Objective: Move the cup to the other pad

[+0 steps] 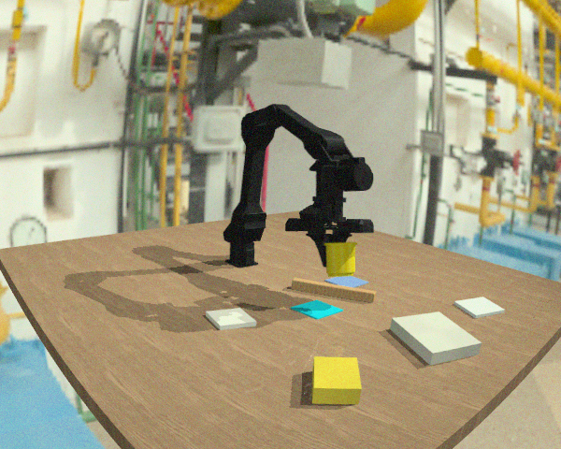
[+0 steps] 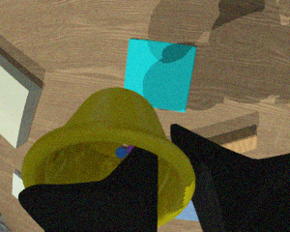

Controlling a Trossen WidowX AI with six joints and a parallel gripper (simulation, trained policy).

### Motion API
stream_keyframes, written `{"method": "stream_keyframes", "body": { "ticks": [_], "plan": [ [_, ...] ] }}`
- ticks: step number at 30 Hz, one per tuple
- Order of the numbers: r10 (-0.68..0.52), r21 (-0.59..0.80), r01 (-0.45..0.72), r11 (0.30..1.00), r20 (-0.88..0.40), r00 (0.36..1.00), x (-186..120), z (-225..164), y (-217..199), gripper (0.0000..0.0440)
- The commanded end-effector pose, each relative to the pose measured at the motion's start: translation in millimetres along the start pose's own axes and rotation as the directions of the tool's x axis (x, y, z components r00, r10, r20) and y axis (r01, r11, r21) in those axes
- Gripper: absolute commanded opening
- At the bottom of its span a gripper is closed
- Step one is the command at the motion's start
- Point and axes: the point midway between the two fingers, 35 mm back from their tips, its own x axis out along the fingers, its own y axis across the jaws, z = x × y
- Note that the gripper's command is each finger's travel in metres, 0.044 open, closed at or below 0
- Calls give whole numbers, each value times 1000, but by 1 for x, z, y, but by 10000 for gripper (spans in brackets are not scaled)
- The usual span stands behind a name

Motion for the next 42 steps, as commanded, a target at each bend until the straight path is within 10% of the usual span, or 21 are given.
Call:
{"method": "stream_keyframes", "body": {
  "ticks": [1, 22, 42],
  "plan": [
    [-8, 7, 8, 1000, 6, 1000, 9, 6, -3, 0],
    [-50, 82, 49, 995, 13, 999, 52, 24, -31, 123],
    [71, 150, -69, 986, -10, 997, 7, 33, -33, 225]
  ]
}}
